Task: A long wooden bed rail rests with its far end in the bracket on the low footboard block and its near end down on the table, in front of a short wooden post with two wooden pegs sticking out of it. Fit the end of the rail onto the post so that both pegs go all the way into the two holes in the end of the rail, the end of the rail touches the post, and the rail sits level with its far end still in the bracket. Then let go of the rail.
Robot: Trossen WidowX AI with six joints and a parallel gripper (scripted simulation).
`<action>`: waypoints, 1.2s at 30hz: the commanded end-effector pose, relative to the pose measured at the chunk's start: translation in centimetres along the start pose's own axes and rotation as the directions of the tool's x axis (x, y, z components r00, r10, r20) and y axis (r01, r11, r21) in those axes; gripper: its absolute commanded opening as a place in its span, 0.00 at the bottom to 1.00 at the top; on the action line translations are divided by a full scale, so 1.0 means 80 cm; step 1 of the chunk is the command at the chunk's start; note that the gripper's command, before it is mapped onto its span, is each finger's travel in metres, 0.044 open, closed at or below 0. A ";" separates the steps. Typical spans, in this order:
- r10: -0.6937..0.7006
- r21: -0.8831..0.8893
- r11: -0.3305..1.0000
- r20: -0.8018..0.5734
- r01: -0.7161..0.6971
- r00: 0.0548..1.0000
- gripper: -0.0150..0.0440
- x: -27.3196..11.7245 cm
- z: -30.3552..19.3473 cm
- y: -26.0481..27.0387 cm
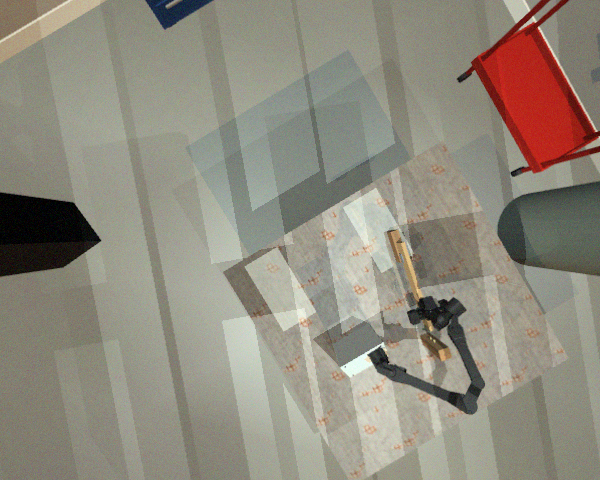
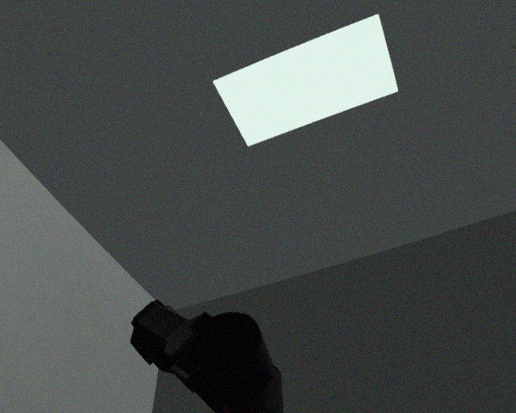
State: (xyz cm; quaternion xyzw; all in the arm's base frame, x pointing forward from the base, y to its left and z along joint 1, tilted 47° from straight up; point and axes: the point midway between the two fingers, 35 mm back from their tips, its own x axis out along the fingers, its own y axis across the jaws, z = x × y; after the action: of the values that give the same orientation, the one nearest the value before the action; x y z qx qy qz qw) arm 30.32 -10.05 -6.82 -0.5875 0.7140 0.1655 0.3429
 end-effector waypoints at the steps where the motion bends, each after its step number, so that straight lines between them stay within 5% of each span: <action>1: -0.002 -0.001 1.000 0.005 0.002 1.000 0.25 -0.002 0.002 0.000; 36: -0.002 -0.001 1.000 0.005 0.002 1.000 0.25 -0.001 -0.005 0.000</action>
State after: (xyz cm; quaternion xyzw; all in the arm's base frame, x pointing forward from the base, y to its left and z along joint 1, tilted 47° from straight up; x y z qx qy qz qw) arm 30.17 -10.24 -6.68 -0.5870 0.7135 0.1657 0.3447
